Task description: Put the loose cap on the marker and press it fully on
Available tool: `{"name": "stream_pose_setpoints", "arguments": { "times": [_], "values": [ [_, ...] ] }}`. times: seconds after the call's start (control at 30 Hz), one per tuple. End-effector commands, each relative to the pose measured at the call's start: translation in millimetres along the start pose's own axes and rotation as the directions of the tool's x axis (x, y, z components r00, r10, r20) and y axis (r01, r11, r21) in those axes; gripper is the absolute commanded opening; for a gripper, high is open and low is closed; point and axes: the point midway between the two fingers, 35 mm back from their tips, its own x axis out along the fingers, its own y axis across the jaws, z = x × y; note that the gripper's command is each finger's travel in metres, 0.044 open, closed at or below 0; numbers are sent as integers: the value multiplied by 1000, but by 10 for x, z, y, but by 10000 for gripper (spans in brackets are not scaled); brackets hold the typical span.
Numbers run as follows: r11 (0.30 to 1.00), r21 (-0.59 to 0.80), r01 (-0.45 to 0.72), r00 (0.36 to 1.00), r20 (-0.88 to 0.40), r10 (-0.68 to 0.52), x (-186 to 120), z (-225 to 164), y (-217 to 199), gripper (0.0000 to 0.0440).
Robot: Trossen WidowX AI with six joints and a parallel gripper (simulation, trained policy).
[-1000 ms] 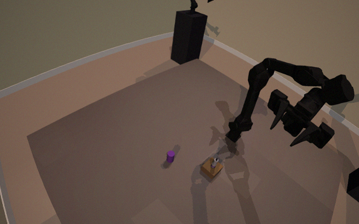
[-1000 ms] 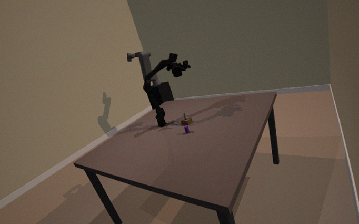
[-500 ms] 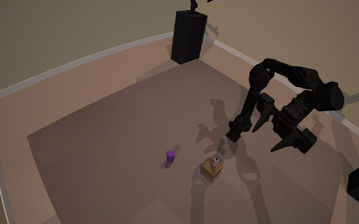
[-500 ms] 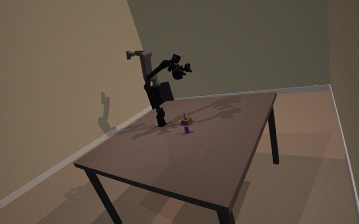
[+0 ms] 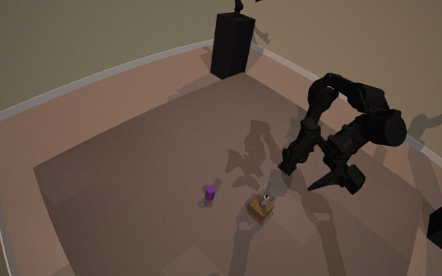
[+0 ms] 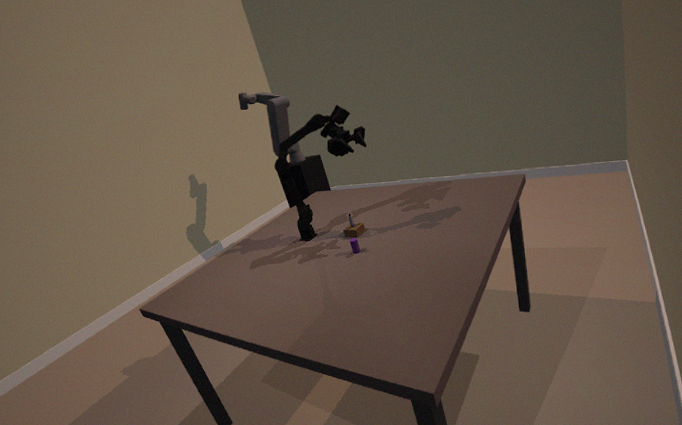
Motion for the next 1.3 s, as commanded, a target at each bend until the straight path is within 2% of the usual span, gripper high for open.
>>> {"name": "stream_pose_setpoints", "arguments": {
  "times": [0.0,0.6,1.27],
  "values": [
    [1000,9,-28,999,43,28,106,50,63,322],
    [986,52,-157,966,217,143,494,204,424,323],
    [947,116,-301,883,408,231,845,366,837,322]
  ]
}}
